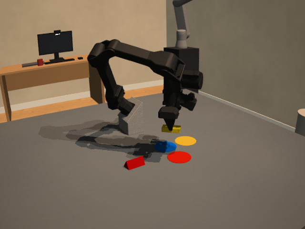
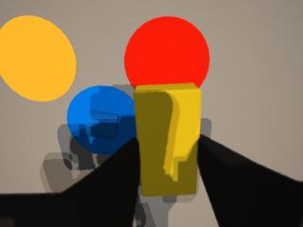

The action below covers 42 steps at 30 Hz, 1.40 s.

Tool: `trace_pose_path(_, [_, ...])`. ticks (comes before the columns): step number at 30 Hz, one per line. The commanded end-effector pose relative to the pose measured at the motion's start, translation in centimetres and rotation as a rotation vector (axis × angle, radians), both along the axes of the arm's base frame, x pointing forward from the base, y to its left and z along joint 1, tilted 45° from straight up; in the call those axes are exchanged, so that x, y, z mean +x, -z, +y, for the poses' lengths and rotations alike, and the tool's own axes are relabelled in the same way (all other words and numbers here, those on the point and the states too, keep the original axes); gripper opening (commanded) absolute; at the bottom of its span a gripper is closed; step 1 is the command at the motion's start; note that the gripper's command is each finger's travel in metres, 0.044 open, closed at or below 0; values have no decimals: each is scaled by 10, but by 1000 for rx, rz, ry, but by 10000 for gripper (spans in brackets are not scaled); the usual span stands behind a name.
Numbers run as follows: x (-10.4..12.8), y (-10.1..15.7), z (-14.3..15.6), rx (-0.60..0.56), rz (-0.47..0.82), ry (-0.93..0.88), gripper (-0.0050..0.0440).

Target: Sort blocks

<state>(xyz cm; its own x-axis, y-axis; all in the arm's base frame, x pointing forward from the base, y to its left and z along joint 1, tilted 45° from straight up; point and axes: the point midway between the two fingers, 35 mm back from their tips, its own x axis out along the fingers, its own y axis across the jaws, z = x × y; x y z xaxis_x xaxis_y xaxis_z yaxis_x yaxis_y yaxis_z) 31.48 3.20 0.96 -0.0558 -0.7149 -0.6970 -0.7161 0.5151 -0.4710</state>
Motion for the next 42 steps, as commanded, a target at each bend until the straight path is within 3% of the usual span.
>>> trace_pose_path(1, [-4, 11, 8, 3, -6, 2, 85])
trace_pose_path(42, [-56, 99, 54, 6, -66, 59, 85])
